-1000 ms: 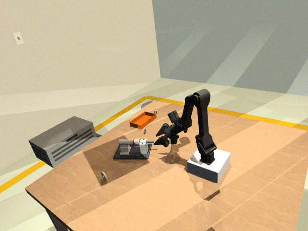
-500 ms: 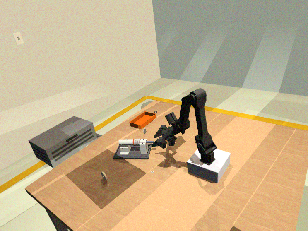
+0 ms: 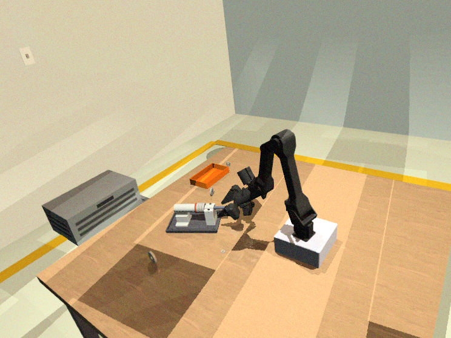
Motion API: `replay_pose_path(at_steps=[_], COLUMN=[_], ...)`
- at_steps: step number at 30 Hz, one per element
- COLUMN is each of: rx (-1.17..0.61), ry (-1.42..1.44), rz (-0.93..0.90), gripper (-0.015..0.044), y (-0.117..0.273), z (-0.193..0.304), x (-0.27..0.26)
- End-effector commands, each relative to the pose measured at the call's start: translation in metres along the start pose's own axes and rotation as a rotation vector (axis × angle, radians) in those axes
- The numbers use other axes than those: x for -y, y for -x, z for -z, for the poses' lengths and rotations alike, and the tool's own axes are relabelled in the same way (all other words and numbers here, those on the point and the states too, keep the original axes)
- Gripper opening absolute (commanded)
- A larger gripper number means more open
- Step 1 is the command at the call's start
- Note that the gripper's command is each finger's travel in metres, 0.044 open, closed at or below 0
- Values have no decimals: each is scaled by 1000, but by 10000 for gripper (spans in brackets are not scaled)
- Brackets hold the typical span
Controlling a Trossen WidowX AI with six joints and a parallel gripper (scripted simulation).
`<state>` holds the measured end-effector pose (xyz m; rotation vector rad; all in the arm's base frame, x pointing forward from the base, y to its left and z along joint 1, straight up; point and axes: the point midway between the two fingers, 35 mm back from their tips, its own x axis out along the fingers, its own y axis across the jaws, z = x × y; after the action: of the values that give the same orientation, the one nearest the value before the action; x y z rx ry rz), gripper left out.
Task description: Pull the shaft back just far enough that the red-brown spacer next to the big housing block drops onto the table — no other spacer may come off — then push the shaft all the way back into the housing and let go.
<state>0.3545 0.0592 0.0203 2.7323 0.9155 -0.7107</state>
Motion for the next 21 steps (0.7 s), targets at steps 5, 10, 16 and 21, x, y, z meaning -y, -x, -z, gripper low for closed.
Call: replay_pose_path(at_steps=[5,10,16,21], rx=[-5,-5,-5,-5], ry=[1,1,1,1], rz=[-7,-7,-7,-7], gripper=[440,440,440,440], y=[-3,-3,-3,-3], z=[2,2,2,2], x=[-2,-2,-2,-2])
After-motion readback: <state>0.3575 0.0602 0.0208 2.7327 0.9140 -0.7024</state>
